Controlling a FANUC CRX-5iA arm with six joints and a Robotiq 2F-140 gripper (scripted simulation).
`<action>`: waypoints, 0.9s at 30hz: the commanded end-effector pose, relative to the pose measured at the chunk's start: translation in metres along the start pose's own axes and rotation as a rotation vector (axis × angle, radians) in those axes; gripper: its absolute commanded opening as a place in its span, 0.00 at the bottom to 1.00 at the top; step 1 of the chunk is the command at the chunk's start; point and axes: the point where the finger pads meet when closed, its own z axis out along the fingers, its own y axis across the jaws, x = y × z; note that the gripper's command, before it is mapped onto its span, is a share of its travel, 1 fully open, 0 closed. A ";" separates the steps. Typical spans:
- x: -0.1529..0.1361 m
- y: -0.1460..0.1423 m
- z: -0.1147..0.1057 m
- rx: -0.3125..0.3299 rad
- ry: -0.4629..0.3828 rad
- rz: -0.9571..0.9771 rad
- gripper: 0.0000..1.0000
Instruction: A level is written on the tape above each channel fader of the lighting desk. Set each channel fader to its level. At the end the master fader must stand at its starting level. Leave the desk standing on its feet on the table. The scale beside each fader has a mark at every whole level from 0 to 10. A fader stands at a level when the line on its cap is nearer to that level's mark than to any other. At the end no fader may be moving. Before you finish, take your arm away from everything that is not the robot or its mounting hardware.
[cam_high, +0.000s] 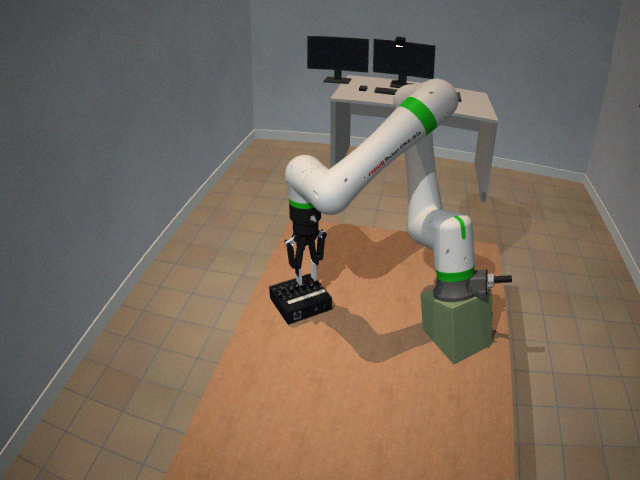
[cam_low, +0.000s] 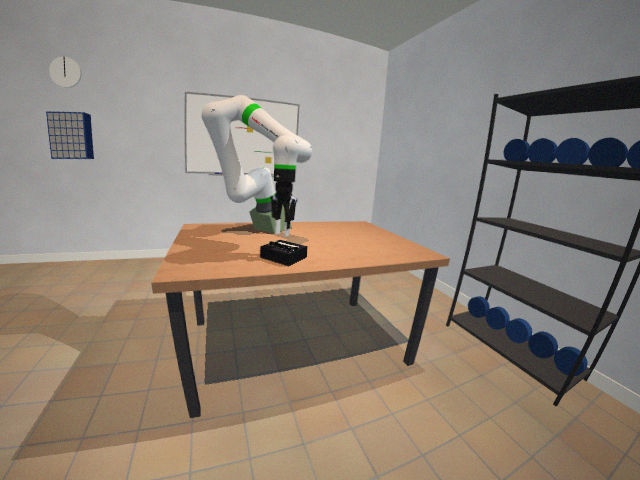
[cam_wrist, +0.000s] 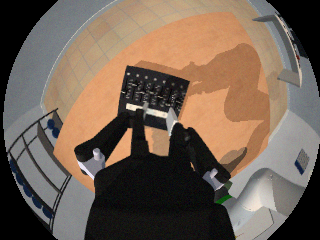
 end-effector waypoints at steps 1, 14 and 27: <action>0.000 0.000 -0.003 0.000 0.000 0.000 1.00; 0.000 0.000 -0.043 0.000 0.000 0.000 1.00; 0.000 0.000 -0.064 0.000 0.000 0.000 1.00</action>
